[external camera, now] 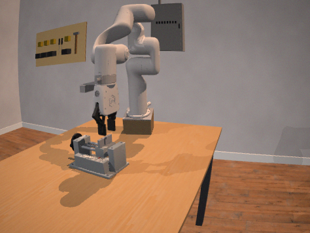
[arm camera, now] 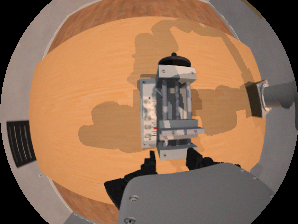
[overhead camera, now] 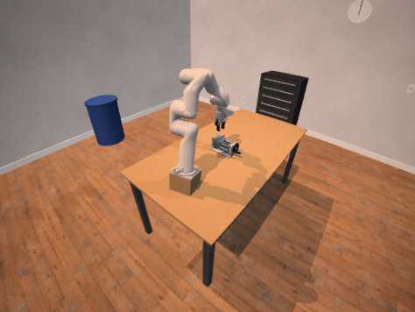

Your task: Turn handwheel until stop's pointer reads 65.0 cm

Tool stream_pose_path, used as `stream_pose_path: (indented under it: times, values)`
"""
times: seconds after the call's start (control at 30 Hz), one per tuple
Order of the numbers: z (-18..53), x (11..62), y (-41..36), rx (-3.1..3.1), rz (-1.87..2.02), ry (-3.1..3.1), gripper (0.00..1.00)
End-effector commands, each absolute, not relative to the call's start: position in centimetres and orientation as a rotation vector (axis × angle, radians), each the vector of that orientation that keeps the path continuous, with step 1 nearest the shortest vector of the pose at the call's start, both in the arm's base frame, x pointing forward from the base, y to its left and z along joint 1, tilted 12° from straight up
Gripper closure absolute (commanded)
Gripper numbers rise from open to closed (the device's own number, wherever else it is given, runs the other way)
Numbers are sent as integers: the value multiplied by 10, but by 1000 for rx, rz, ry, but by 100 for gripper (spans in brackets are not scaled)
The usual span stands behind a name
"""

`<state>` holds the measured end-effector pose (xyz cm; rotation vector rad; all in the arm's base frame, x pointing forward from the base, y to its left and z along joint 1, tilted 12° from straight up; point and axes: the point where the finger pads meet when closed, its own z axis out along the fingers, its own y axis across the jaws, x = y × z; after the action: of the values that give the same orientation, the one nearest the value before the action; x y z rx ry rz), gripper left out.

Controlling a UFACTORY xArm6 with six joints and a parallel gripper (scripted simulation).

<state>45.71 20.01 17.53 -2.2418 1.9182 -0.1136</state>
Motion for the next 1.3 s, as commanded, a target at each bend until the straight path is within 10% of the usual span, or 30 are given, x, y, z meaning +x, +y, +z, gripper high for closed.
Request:
stream_pose_path:
  times: [0.0, 1.27]
  values:
    - [177, 458, 201, -2239, -116, 1915, 43]
    - [164, 455, 68, -2239, -116, 1915, 43]
